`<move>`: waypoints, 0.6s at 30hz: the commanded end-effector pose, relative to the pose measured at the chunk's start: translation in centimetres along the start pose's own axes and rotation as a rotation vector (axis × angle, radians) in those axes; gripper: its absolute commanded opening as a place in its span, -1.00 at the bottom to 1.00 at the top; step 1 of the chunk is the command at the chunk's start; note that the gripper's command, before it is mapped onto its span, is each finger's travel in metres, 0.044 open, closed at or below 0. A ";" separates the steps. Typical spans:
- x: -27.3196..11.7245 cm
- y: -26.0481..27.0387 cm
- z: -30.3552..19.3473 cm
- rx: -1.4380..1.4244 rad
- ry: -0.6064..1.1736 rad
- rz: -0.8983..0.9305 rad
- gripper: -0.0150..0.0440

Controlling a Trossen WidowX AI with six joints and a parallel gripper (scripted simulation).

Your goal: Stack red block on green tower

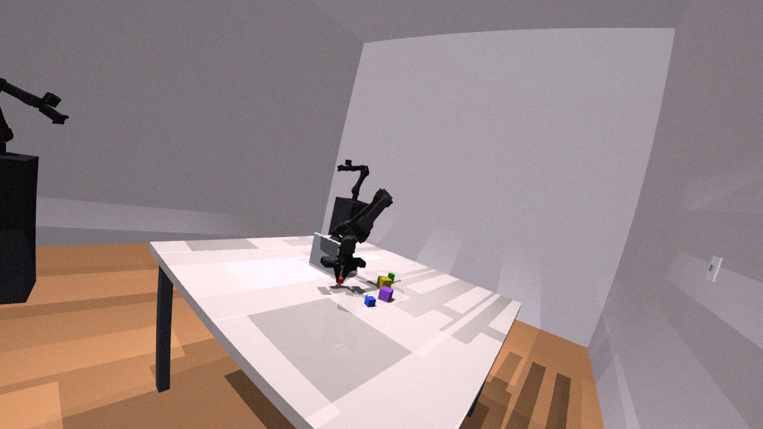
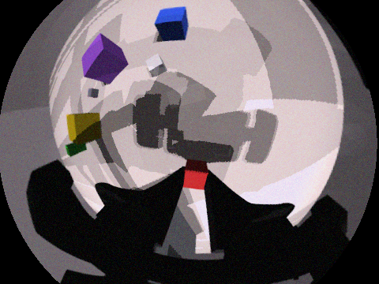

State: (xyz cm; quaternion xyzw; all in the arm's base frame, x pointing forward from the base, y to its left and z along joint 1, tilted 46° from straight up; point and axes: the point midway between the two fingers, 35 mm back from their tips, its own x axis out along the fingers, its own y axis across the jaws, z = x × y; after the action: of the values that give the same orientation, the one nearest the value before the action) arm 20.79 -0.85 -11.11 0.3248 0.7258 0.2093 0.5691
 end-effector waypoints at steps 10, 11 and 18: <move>-6.4 -0.1 0.5 -0.014 -0.018 -0.015 -0.49; -6.9 -0.1 0.5 -0.014 -0.018 -0.015 -0.49; -10.1 -0.1 0.4 -0.014 -0.018 -0.016 -0.49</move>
State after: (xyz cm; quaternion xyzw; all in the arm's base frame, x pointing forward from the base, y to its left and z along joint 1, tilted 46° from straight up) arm 22.21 -6.78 -5.53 0.3239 0.7234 0.2077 0.5732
